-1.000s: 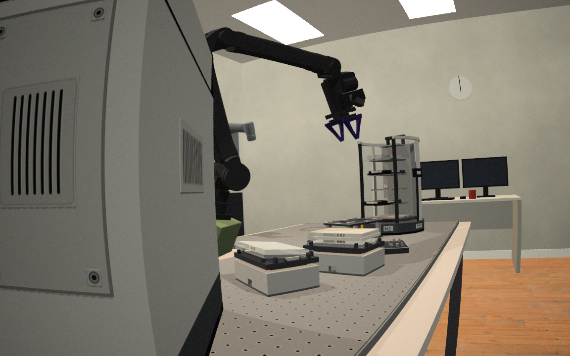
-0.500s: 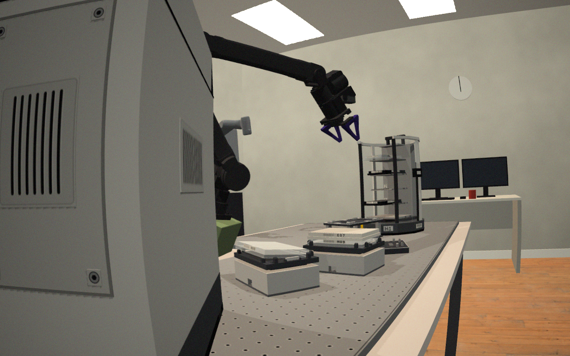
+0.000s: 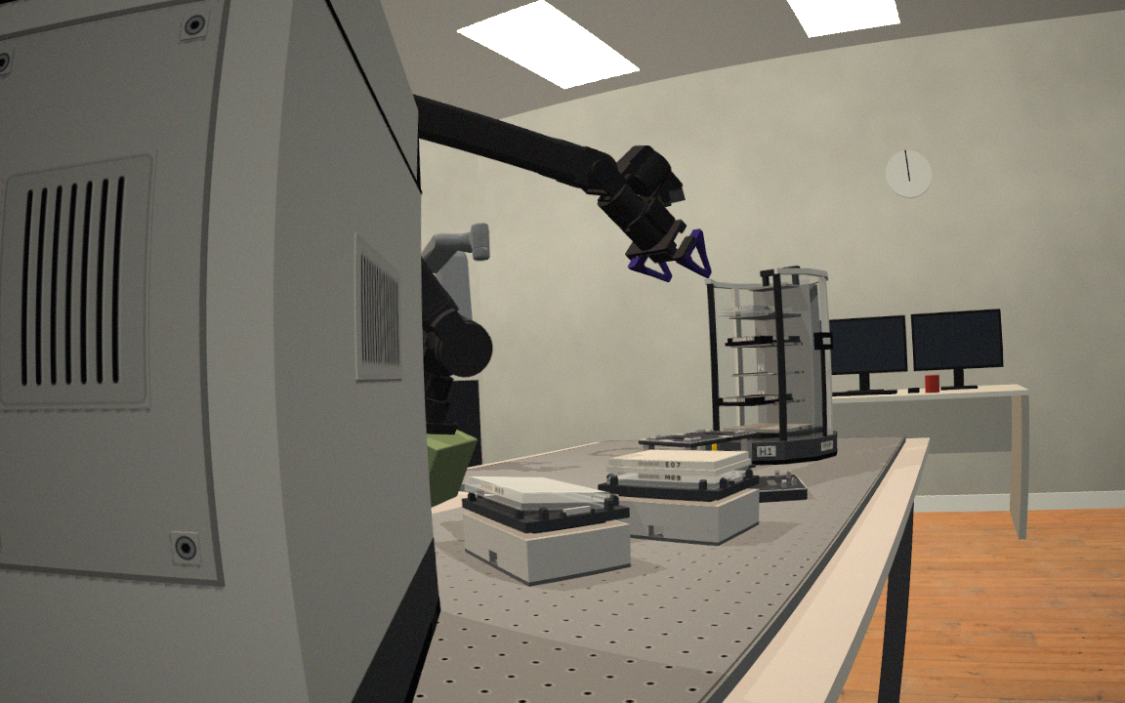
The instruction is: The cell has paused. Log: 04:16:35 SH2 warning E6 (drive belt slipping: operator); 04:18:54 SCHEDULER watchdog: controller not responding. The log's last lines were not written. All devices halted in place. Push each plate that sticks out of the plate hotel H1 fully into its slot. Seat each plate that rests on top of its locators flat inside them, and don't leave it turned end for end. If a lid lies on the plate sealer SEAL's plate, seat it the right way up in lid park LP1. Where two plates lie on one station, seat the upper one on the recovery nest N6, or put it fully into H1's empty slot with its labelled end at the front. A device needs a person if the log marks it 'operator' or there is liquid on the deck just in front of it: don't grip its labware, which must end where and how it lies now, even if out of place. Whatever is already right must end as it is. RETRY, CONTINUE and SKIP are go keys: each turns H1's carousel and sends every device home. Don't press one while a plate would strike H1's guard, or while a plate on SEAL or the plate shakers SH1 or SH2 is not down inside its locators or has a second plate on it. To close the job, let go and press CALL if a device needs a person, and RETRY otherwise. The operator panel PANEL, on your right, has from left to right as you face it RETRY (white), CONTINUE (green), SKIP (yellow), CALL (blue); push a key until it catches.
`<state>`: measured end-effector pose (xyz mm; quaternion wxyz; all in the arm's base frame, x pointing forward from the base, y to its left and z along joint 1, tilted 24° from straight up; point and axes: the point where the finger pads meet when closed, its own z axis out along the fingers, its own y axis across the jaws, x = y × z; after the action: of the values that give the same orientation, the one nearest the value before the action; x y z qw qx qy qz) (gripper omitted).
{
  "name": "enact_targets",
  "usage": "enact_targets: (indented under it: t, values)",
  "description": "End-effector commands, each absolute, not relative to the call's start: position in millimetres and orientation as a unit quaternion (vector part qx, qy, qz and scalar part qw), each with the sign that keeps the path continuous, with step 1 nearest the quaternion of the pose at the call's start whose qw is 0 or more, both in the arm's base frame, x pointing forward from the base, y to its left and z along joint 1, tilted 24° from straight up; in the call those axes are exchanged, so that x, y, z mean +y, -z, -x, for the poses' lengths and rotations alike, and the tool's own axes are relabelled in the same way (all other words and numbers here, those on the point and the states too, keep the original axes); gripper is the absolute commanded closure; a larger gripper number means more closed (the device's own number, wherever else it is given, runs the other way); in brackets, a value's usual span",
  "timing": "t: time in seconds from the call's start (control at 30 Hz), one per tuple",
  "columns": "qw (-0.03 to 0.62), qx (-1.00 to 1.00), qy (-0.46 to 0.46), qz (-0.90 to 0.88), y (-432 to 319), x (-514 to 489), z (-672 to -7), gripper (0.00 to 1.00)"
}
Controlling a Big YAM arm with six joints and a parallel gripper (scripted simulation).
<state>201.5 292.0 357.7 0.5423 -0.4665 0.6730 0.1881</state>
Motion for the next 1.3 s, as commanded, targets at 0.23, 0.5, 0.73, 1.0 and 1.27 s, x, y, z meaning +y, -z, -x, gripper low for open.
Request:
enact_targets:
  t: [0.23, 0.5, 0.73, 1.0, 1.27]
  values:
    - [0.594, 0.616, -0.199, 0.477, -356.6, 293.0, -210.8, 0.0]
    - [0.599, 0.612, -0.202, 0.476, -361.6, 291.3, -207.3, 0.0]
    - [0.599, 0.612, -0.203, 0.475, -361.6, 291.3, -207.3, 0.0]
    - [0.599, 0.612, -0.203, 0.475, -361.6, 291.3, -207.3, 0.0]
    - [0.599, 0.612, -0.203, 0.475, -361.6, 291.3, -207.3, 0.0]
